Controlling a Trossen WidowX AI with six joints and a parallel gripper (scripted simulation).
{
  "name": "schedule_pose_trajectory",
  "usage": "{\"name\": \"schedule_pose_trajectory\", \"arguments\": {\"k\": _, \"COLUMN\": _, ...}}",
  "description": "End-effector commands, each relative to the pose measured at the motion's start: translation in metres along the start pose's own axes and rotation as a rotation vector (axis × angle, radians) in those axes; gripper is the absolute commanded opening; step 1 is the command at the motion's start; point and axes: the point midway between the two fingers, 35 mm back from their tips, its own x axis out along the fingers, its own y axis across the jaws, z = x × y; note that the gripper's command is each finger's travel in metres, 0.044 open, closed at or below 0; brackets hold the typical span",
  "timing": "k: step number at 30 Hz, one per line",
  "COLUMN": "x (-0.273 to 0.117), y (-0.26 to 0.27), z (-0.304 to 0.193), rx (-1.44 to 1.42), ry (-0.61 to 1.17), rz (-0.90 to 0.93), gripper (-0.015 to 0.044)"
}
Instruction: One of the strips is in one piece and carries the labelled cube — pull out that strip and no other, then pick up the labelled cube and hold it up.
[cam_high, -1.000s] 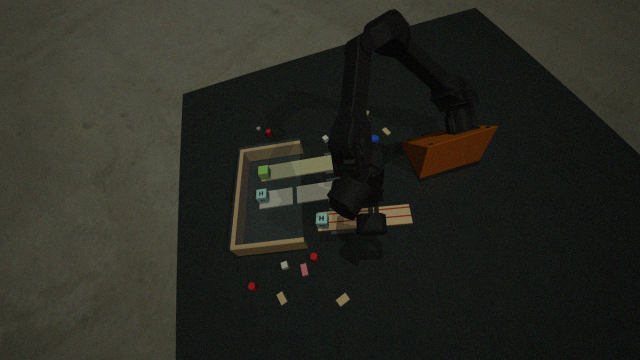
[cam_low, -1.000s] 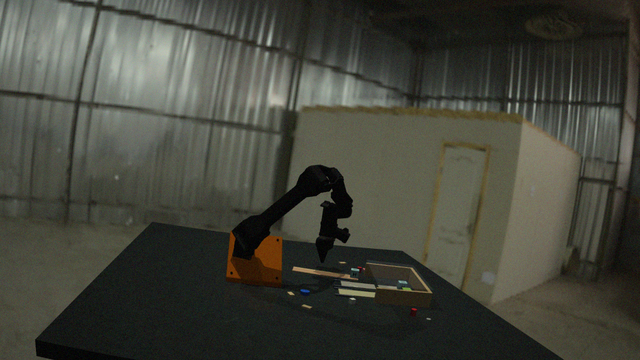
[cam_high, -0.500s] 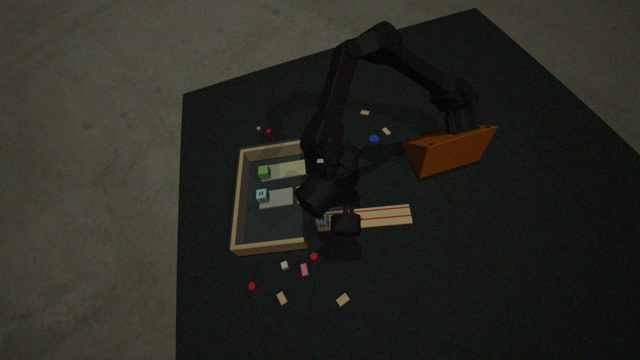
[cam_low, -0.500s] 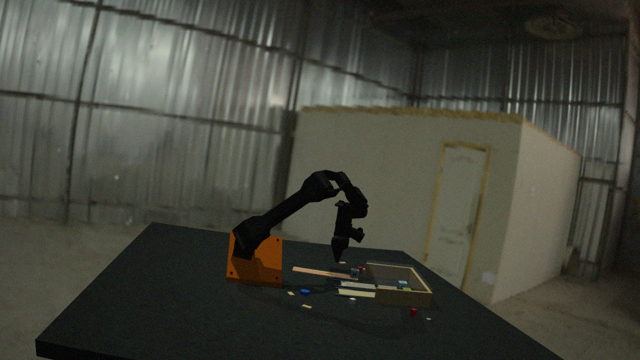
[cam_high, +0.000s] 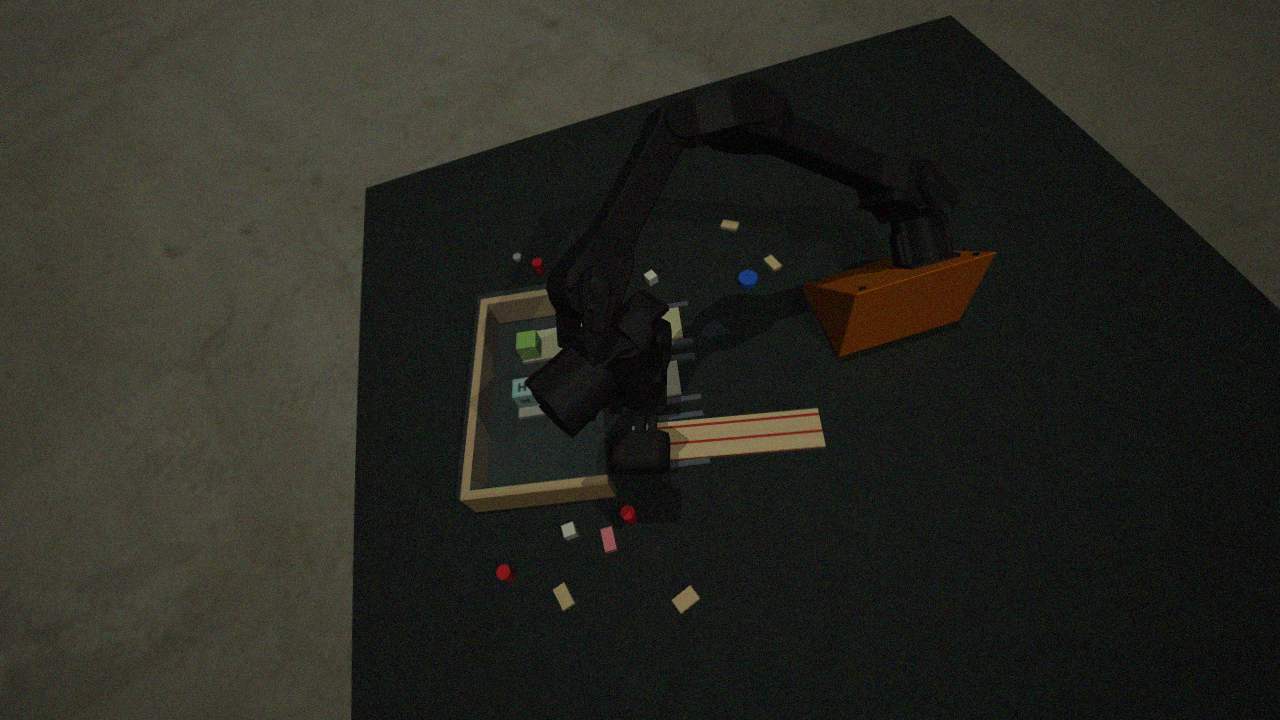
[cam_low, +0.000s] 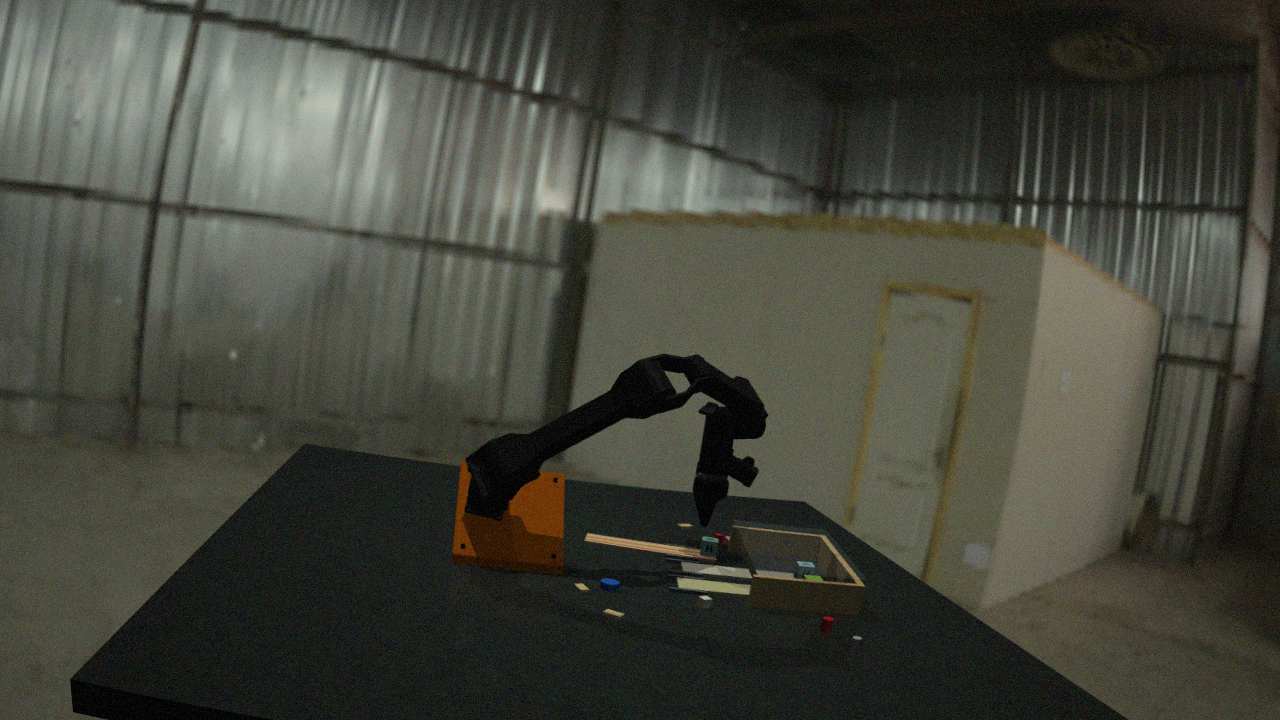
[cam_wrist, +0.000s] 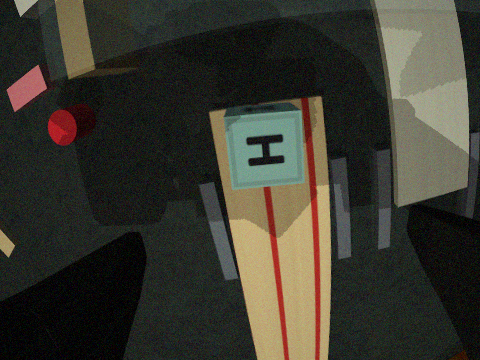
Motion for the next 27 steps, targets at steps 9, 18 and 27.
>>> {"name": "schedule_pose_trajectory", "arguments": {"k": 9, "x": 0.012, "y": 0.001, "z": 0.019, "rx": -0.007, "ry": 0.003, "rz": -0.009, "gripper": 0.0282}}
{"name": "schedule_pose_trajectory", "arguments": {"k": 18, "x": 0.027, "y": 0.001, "z": 0.019, "rx": -0.007, "ry": 0.002, "rz": -0.009, "gripper": 0.0250}}
{"name": "schedule_pose_trajectory", "arguments": {"k": 27, "x": 0.042, "y": 0.001, "z": 0.019, "rx": -0.007, "ry": 0.002, "rz": -0.010, "gripper": 0.0250}}
